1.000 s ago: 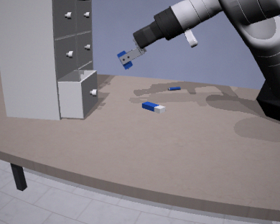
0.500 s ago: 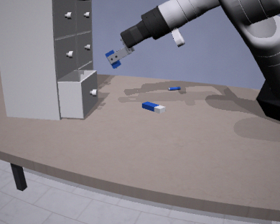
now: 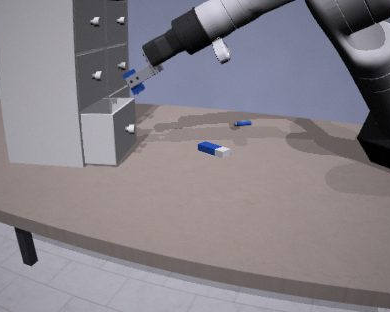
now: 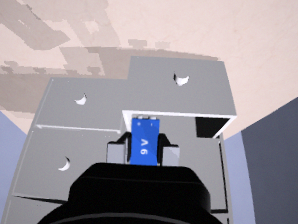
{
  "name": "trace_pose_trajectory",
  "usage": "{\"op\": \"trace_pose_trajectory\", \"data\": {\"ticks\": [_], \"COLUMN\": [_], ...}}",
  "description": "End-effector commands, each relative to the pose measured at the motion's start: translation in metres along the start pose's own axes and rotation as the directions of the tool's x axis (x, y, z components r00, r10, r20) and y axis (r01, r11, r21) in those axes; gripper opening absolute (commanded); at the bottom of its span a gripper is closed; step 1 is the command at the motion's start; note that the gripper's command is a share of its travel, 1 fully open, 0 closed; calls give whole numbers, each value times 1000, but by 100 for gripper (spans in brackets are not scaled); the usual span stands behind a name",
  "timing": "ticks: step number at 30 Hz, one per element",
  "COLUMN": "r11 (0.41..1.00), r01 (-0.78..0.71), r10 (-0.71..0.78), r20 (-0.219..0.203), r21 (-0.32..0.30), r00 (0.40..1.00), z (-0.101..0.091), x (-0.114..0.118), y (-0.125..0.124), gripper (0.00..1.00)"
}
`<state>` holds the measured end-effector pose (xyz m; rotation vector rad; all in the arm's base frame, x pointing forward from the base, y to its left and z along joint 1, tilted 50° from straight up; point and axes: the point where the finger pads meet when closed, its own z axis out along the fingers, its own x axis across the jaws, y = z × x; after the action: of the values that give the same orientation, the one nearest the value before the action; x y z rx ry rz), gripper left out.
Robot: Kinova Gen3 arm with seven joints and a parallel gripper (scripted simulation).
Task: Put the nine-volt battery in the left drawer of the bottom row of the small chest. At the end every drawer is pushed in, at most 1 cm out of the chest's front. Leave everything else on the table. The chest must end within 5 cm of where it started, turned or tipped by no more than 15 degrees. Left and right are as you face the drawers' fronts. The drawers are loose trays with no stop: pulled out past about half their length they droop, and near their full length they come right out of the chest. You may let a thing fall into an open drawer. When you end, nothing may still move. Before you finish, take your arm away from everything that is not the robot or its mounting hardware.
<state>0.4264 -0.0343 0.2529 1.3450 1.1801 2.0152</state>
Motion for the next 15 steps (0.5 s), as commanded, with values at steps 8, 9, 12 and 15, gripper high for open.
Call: {"op": "trace_pose_trajectory", "data": {"ticks": [8, 9, 12, 15], "r11": [1000, 1000, 1000, 1000], "r01": [4, 4, 4, 4], "r10": [-4, -4, -4, -4], "r20": [-4, -4, -4, -4], "r21": [9, 9, 8, 8], "r00": [1000, 1000, 1000, 1000], "z": [26, 28, 32, 34], "x": [1, 1, 1, 1], "y": [13, 14, 16, 17], "gripper": [51, 51, 51, 51]}}
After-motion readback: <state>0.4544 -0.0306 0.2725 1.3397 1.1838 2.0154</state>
